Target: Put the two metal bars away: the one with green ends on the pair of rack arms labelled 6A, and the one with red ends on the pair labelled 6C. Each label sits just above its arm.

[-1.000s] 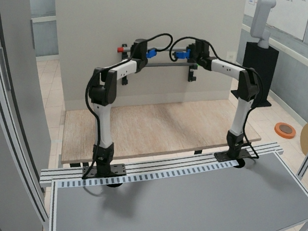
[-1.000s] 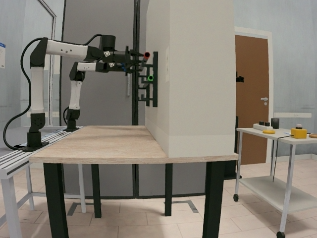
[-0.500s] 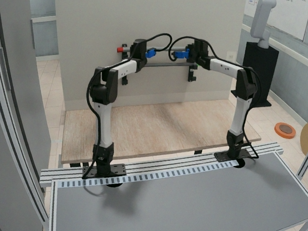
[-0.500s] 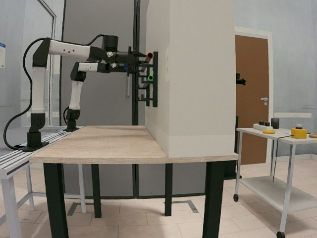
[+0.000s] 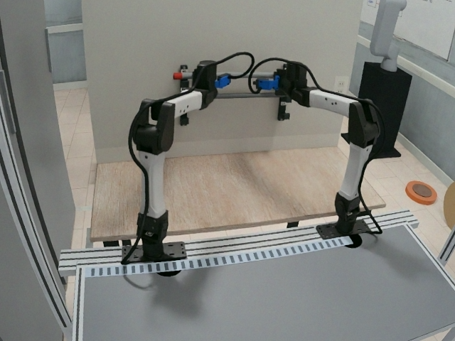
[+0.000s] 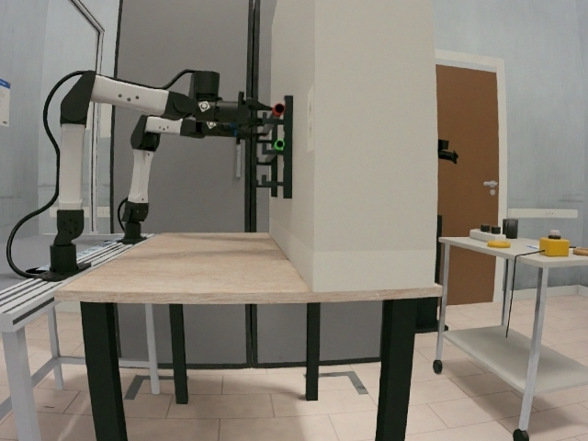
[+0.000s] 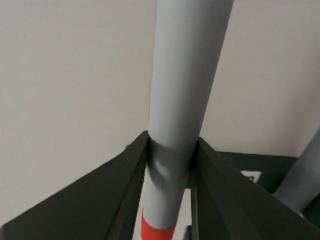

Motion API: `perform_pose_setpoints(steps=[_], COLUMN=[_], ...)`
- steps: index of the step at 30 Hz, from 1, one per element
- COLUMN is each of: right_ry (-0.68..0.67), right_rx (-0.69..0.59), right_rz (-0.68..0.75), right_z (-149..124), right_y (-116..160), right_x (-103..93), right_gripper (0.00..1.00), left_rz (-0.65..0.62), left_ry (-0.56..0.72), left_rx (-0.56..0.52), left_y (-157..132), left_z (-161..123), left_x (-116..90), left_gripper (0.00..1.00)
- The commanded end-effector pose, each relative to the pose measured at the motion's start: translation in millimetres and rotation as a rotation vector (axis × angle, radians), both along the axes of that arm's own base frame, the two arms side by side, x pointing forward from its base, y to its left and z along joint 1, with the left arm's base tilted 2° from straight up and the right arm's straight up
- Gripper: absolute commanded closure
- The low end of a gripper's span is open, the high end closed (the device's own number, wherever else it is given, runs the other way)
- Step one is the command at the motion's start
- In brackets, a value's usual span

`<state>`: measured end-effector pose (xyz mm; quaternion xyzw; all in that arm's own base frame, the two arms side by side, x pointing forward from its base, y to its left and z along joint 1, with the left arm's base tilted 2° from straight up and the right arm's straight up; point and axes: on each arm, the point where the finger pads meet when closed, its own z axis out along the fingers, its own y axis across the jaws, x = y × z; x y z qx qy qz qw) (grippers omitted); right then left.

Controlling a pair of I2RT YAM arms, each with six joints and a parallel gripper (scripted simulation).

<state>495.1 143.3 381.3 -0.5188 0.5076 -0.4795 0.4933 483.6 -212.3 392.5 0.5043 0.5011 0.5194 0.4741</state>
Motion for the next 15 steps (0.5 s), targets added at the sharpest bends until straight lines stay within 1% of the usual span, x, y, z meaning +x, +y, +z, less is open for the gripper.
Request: perform_pose_setpoints(steps=[1, 15], right_ry=[-0.051, -0.051], right_rx=[-0.003, -0.003], right_rz=[0.001, 0.001], right_z=[9.1, 2.3], right_y=[-1.6, -1.6], right_x=[0.4, 0.3], right_gripper=[1.0, 1.0], left_rz=[-0.026, -0.026], left_ry=[-0.035, -0.035], left_rx=[-0.029, -0.029], left_y=[-8.0, -7.9], left_z=[2.7, -4.1], left_x=[3.6, 3.8], left_gripper=[1.0, 1.0])
